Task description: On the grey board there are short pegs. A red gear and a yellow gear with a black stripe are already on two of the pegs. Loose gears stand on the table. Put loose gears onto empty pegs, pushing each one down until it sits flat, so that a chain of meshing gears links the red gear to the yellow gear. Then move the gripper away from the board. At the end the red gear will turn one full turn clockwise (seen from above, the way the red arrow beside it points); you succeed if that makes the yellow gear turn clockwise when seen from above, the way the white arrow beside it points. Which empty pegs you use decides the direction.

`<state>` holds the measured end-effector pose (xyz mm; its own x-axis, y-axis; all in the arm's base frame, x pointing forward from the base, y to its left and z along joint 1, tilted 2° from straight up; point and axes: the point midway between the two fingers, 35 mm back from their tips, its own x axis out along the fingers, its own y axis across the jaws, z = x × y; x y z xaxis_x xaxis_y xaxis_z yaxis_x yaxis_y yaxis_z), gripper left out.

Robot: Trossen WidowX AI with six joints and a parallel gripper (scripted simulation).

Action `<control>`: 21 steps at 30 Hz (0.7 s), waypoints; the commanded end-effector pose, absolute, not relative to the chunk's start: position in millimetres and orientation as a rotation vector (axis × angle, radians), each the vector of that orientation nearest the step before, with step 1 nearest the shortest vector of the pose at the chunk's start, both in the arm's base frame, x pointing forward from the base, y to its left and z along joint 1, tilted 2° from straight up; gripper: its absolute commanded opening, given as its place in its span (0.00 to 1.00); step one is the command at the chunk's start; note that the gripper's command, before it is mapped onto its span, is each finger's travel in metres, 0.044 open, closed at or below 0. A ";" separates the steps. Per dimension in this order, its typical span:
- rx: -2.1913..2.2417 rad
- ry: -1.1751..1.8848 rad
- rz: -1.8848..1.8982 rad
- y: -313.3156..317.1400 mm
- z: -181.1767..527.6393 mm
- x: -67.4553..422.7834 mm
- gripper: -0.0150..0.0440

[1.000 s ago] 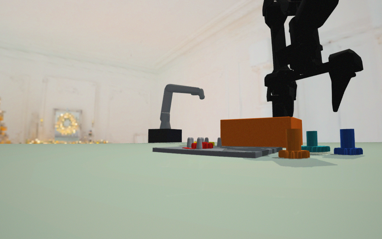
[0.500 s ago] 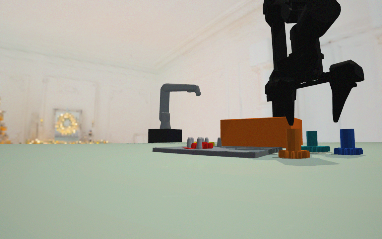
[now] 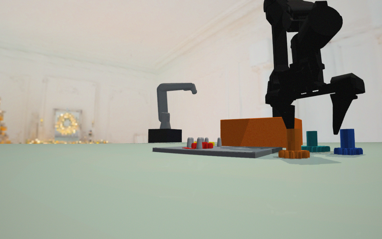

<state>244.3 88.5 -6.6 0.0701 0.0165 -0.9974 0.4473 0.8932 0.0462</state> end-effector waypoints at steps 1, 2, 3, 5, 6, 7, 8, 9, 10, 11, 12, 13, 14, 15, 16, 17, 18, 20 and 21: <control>0.390 1.486 -0.341 88.7 -11.0 242.6 1.00; 0.390 1.486 -0.341 88.7 -11.0 242.6 1.00; 0.390 1.486 -0.341 88.7 -11.0 242.6 1.00; 0.390 1.486 -0.341 88.7 -11.0 242.6 1.00; 0.390 1.486 -0.341 88.7 -11.0 242.6 1.00; 0.390 1.486 -0.341 88.7 -11.0 242.6 1.00; 0.390 1.486 -0.341 88.7 -11.0 242.6 0.96; 0.390 1.486 -0.341 88.7 -11.0 242.6 0.91; 0.390 1.486 -0.341 88.7 -11.0 242.6 0.87; 0.390 1.486 -0.341 88.7 -11.0 242.6 0.82; 0.390 1.486 -0.341 88.7 -11.0 242.6 0.78; 0.390 1.486 -0.341 88.7 -11.0 242.6 0.73; 0.390 1.486 -0.341 88.7 -11.0 242.6 0.69; 0.390 1.486 -0.341 88.7 -11.0 242.6 0.64; 0.390 1.486 -0.341 88.7 -11.0 242.6 0.60; 0.390 1.486 -0.341 88.7 -11.0 242.6 0.56; 0.390 1.486 -0.341 88.7 -11.0 242.6 0.51; 0.390 1.486 -0.341 88.7 -11.0 242.6 0.42; 0.390 1.486 -0.341 88.7 -11.0 242.6 0.38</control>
